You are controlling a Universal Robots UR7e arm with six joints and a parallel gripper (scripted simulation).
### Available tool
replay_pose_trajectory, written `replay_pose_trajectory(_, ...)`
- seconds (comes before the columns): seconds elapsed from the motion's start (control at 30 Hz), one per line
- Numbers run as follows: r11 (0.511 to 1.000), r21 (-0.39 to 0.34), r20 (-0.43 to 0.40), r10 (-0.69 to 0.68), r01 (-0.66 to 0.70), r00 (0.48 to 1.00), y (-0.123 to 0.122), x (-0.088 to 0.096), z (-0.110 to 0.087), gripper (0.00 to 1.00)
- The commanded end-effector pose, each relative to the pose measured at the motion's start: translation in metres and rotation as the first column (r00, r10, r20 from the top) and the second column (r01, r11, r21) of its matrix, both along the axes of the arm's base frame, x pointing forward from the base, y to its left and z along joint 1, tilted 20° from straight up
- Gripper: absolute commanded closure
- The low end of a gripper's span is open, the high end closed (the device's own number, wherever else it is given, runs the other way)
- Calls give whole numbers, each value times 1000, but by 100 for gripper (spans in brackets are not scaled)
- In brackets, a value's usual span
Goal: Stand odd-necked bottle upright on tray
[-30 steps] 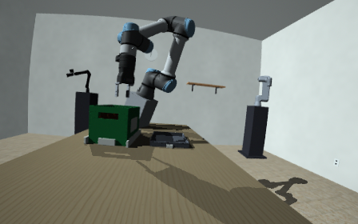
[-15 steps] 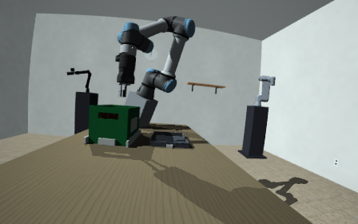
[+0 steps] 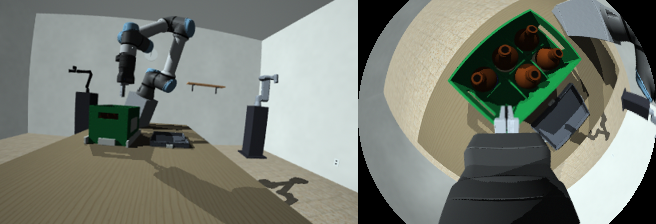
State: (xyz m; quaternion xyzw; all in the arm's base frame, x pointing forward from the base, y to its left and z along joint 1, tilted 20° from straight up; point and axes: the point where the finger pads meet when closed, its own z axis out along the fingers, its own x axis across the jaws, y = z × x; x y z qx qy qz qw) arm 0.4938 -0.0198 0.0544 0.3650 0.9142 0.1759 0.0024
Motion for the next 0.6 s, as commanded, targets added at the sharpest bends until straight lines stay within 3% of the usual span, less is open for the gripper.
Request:
replay_pose_trajectory(0.0, 1000, -1, 1, 0, 0, 1000, 0, 0, 0, 100)
replay_pose_trajectory(0.33, 1000, -2, 1, 0, 0, 1000, -7, -7, -2, 100)
replay_pose_trajectory(0.43, 1000, -5, 0, -1, 1, 1000, -21, -24, -7, 100)
replay_pose_trajectory(0.57, 1000, -8, -2, -1, 1, 1000, -48, -62, -18, 100)
